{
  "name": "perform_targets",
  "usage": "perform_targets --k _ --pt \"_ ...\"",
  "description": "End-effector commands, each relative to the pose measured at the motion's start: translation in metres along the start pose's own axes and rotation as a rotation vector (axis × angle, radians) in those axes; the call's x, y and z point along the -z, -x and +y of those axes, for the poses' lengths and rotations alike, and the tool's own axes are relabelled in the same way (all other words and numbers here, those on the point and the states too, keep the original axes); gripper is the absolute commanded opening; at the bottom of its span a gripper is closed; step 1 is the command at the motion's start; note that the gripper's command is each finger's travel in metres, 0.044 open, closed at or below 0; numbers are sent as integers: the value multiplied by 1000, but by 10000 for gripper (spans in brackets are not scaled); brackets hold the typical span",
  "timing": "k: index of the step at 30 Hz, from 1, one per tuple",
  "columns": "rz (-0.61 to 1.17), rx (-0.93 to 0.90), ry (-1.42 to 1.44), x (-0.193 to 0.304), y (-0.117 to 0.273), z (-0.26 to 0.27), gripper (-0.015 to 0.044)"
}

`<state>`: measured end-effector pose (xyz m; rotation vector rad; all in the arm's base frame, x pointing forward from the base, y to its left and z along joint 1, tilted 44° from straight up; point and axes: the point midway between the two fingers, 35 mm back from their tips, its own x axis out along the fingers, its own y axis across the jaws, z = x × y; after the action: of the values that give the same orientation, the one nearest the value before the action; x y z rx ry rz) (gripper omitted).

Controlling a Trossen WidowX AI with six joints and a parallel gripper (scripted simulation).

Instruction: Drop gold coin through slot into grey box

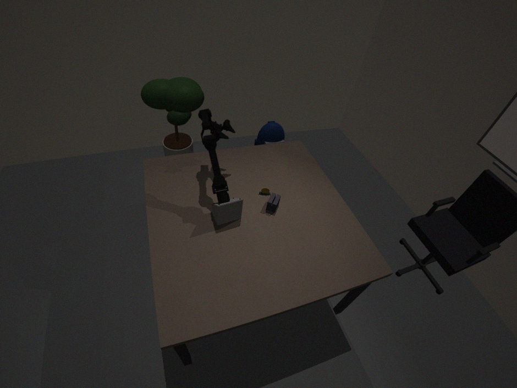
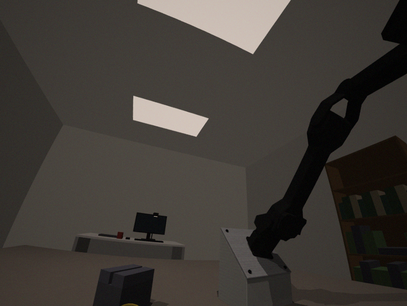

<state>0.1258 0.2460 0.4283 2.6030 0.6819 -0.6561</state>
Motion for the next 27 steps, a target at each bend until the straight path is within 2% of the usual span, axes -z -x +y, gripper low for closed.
perform_targets --k 1,3,9,16,22,27 --pt "-8 0 -15 -1 -2 -1 374" --pt "-74 -8 -137 -9 -22 -5 321" --pt "-371 -119 -756 -53 -111 -5 164" --pt "-627 -395 -1494 -113 -191 23 161" --pt "-782 -690 -2055 -163 -233 52 161" --pt "-913 -1028 -2544 -208 -256 77 161"
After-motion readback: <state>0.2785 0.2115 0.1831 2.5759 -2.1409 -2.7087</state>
